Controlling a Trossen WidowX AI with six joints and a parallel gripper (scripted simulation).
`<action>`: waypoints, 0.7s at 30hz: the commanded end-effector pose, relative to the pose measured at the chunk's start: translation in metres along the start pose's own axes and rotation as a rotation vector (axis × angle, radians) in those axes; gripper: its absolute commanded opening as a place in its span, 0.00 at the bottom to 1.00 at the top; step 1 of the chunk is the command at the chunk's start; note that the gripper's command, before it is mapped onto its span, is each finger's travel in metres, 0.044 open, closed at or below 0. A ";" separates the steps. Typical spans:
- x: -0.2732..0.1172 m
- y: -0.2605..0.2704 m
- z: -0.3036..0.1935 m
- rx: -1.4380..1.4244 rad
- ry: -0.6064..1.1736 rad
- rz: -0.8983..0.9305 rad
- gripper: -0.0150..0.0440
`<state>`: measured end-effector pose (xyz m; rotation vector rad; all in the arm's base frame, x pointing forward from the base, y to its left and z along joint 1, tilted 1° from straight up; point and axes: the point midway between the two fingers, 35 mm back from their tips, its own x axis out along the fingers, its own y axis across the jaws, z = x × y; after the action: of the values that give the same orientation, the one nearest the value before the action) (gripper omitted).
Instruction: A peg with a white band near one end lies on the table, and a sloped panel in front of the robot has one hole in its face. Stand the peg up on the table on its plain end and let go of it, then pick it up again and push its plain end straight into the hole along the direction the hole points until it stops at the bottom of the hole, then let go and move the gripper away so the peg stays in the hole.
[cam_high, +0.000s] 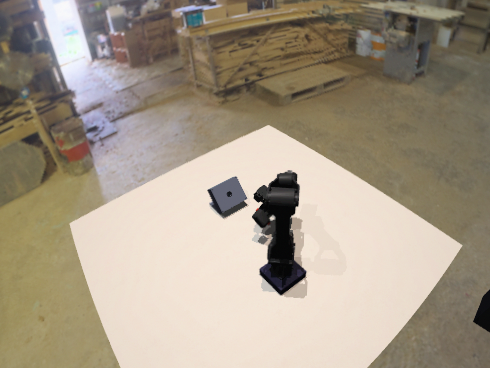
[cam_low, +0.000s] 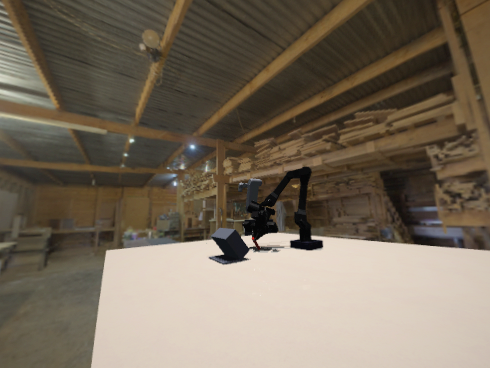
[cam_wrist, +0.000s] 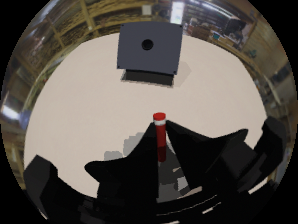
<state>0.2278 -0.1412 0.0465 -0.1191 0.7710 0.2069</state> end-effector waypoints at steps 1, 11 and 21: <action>-0.002 0.001 -0.002 -0.001 -0.035 0.003 0.34; -0.008 0.001 -0.006 0.000 -0.121 0.003 0.34; -0.013 0.001 -0.010 0.000 -0.207 0.003 0.34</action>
<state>0.2141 -0.1448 0.0499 -0.1032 0.5900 0.2136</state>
